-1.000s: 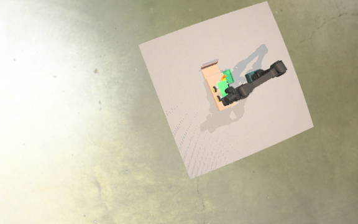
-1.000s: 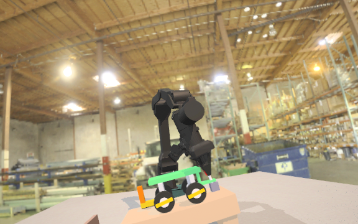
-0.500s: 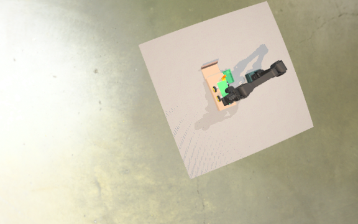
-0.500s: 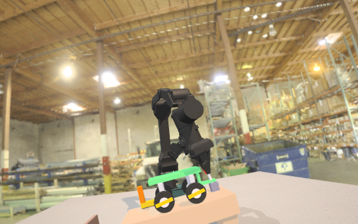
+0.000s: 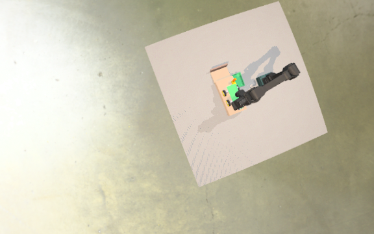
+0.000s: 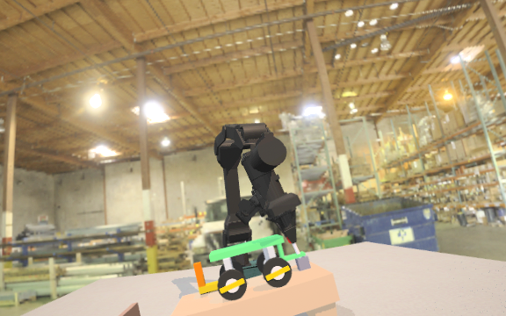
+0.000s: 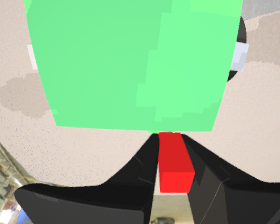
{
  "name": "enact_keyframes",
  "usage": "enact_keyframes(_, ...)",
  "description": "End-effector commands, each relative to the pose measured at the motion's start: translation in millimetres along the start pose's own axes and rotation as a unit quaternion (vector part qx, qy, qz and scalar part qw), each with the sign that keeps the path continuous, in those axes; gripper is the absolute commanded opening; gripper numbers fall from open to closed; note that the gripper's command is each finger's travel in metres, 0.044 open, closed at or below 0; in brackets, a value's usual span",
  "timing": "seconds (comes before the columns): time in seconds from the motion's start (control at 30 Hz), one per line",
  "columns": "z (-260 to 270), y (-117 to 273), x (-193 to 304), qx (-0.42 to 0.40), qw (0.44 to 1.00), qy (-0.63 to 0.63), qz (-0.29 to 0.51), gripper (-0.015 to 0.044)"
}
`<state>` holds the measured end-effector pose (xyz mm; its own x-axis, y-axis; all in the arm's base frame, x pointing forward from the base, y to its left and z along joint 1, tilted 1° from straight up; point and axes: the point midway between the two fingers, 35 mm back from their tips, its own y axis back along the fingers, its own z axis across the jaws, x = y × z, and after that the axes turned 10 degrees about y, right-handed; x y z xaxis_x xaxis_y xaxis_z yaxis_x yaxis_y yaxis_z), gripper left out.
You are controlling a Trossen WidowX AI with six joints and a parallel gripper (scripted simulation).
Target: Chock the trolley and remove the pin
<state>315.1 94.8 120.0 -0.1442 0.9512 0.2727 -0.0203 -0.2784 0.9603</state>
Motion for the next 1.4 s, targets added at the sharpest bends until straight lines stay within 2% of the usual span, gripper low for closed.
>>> enact_keyframes(0.0, 0.2, 5.6, 1.4, -0.004, 1.0, 0.003, 0.001, 0.0)
enact_keyframes(1.37, 0.3, 18.7, 2.6, -0.004, 1.0, 0.003, 0.001, 0.0)
